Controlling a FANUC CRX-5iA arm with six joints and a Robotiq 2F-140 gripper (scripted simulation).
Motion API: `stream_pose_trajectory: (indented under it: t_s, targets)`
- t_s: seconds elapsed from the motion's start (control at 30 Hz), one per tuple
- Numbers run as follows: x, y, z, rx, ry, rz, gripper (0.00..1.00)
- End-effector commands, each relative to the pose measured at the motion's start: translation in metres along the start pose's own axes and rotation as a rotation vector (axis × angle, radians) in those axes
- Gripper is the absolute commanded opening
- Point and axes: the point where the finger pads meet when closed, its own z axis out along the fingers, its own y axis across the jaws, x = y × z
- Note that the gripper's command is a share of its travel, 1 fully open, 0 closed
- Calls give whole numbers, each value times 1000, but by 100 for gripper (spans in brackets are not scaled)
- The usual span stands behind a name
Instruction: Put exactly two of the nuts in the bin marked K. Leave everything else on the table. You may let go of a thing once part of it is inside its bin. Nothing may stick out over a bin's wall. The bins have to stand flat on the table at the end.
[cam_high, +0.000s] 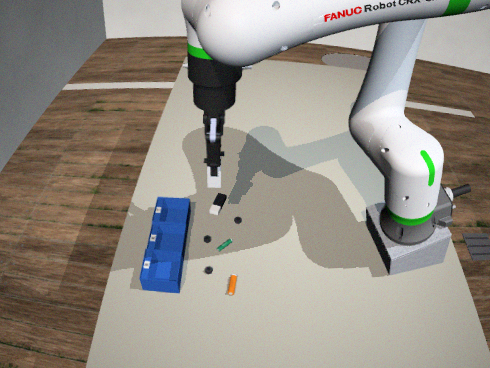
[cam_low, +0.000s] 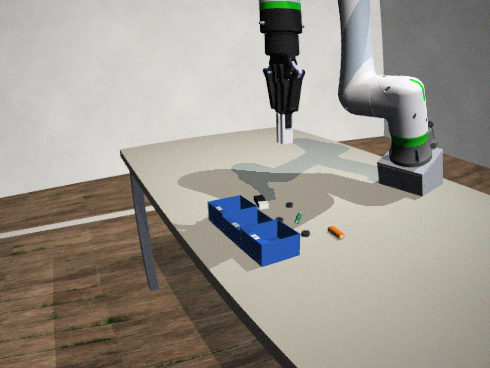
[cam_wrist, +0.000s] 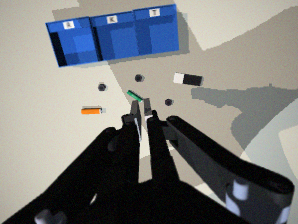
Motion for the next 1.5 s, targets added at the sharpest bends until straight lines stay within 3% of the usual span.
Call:
stream_pose_trajectory:
  t_s: [0.0,0.1,0.17,0.53,0.73,1.47]
  targets:
    - [28,10,27,6,1,-149,5]
    - [45,17,44,6,1,-149,5]
    - [45,17,44,6,1,-149,5]
    - [107,43,104,6,1,-149,5]
    - [107,43,104,6,1,-149,5]
    - [107,42,158,6,1,-149,5]
